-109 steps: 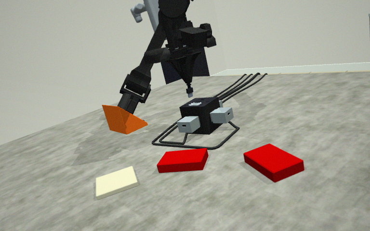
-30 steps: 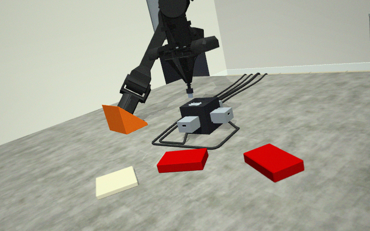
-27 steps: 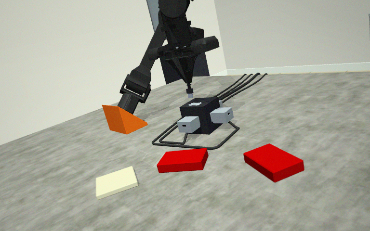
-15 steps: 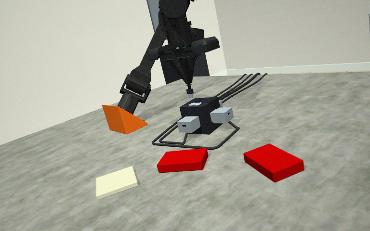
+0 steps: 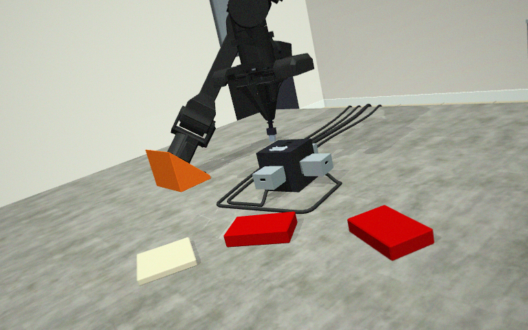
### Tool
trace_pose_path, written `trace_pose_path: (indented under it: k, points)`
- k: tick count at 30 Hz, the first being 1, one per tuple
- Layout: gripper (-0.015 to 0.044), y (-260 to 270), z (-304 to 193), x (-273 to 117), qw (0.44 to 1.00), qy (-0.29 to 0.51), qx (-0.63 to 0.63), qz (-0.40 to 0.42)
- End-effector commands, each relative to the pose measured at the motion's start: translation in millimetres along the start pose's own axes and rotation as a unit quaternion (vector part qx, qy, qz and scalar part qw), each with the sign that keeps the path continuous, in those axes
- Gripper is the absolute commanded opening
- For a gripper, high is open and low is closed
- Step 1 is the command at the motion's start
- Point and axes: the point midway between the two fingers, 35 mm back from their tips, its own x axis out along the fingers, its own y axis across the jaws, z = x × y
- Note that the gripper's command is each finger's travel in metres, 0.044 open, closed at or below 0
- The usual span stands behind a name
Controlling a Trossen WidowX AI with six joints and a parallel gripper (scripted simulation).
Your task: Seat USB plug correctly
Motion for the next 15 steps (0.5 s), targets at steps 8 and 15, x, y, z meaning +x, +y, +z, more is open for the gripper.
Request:
trace_pose_path:
  k: [8, 15]
  points:
    - [0.0, -0.6, 1.3, 1.3, 1.0, -0.001, -0.006, -0.002]
    - [0.0, -0.7, 2.0, 2.1, 1.0, -0.001, -0.008, -0.002]
